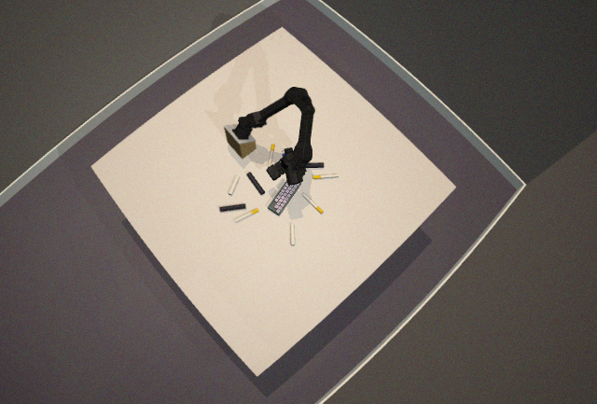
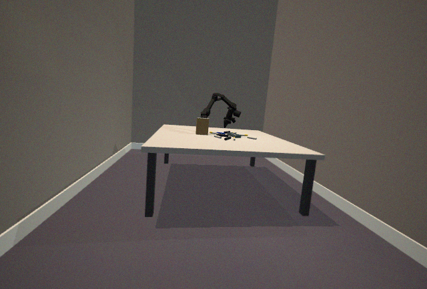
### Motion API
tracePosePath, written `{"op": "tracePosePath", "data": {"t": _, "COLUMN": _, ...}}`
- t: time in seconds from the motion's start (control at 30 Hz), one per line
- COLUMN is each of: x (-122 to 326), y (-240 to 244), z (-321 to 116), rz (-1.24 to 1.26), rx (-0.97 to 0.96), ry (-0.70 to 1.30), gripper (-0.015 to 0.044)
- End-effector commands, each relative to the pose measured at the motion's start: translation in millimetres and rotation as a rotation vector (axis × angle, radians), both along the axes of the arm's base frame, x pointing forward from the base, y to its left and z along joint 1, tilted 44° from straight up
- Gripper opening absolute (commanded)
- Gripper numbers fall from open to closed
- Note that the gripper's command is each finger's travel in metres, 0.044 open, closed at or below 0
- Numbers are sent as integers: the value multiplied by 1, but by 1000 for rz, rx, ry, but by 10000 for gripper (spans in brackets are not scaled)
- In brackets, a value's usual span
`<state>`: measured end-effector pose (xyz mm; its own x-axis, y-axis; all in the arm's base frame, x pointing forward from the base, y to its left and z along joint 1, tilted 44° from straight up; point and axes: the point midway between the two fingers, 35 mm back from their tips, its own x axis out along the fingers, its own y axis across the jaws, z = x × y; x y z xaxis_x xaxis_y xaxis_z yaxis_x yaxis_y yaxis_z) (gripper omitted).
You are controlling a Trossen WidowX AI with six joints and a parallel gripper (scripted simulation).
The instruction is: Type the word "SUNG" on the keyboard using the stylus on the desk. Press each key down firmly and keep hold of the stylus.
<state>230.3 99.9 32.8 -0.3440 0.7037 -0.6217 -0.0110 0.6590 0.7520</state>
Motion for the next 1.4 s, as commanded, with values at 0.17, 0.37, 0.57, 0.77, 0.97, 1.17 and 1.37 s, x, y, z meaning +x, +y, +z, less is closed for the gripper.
{"op": "tracePosePath", "data": {"t": 0.17, "x": -44, "y": 30, "z": 18, "rz": -15, "rx": -75, "ry": 377, "gripper": 150}}
{"op": "tracePosePath", "data": {"t": 0.37, "x": -43, "y": 30, "z": 18, "rz": -15, "rx": -75, "ry": 377, "gripper": 150}}
{"op": "tracePosePath", "data": {"t": 0.57, "x": -43, "y": 33, "z": 15, "rz": -15, "rx": -75, "ry": 377, "gripper": 150}}
{"op": "tracePosePath", "data": {"t": 0.77, "x": -43, "y": 36, "z": 12, "rz": -15, "rx": -75, "ry": 377, "gripper": 150}}
{"op": "tracePosePath", "data": {"t": 0.97, "x": -44, "y": 39, "z": 9, "rz": -15, "rx": -75, "ry": 377, "gripper": 150}}
{"op": "tracePosePath", "data": {"t": 1.17, "x": -44, "y": 41, "z": 7, "rz": -15, "rx": -75, "ry": 377, "gripper": 150}}
{"op": "tracePosePath", "data": {"t": 1.37, "x": -44, "y": 44, "z": 4, "rz": -15, "rx": -75, "ry": 377, "gripper": 150}}
